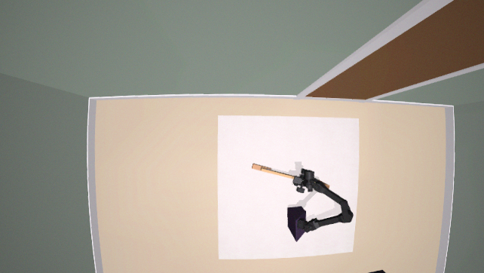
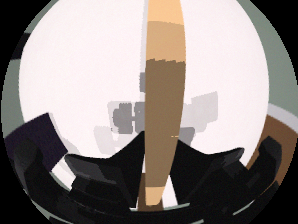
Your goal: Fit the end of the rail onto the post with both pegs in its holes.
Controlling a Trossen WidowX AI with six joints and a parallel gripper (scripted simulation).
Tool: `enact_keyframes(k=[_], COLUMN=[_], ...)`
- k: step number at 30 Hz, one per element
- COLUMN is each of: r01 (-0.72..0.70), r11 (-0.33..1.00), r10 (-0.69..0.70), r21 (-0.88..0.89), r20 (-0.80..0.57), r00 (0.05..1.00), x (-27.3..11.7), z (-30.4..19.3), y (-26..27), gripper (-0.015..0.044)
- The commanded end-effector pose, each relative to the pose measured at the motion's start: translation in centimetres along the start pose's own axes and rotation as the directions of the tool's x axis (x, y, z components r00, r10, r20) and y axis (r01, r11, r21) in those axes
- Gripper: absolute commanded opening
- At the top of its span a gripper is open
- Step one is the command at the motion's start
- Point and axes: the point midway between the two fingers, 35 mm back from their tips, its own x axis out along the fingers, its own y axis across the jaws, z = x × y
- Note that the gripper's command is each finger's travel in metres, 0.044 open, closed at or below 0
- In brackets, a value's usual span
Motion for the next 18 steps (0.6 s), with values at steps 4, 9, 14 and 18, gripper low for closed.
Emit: enact_keyframes(k=[4,9,14,18], r01=[0.008,0.008,0.008,0.008], r11=[1.000,1.000,1.000,1.000], r10=[-0.008,-0.008,-0.008,-0.008], r21=[-0.001,-0.001,-0.001,-0.001], r20=[0.002,0.002,0.002,0.001], r00=[1.000,1.000,1.000,1.000], x=[-0.28,-0.32,-0.34,-0.34], z=[-0.24,-0.39,-0.55,-0.68], y=[-0.10,-0.08,-0.06,-0.05], gripper=[0.0000,0.0000,0.0000,0.0000])
